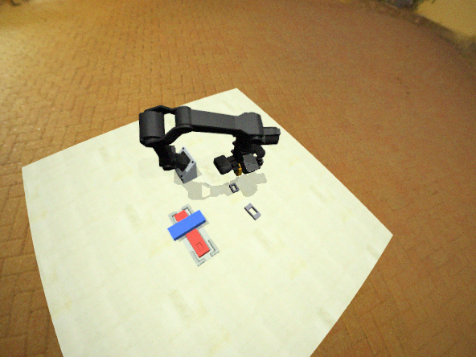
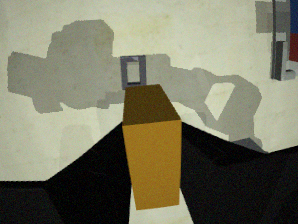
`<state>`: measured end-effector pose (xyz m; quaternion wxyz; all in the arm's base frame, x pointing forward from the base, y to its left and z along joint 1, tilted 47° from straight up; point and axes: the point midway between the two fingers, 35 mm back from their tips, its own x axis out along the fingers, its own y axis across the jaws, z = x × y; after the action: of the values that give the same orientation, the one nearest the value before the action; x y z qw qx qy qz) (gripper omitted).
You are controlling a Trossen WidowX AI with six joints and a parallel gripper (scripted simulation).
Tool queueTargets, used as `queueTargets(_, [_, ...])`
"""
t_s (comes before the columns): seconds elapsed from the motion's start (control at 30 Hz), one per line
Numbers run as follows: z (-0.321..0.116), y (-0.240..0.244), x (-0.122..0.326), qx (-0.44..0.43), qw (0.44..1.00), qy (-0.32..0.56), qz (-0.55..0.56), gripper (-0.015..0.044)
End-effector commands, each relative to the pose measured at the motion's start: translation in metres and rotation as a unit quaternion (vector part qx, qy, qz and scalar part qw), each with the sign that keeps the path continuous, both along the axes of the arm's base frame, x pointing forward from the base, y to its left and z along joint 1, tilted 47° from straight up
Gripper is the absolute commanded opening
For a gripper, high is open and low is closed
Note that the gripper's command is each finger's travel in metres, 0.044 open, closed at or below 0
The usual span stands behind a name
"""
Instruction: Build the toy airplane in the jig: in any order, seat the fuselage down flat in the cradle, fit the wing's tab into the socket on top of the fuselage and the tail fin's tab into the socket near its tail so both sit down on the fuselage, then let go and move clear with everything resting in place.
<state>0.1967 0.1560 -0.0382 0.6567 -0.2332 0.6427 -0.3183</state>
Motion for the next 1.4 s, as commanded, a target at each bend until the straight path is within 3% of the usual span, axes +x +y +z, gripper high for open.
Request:
queueTargets(0.0, [0.009,0.007,-0.001,0.005,1.0,-0.002,-0.003,0.0])
queueTargets(1.37, [0.052,-0.046,0.072,0.044,0.999,-0.001,0.001,0.0])
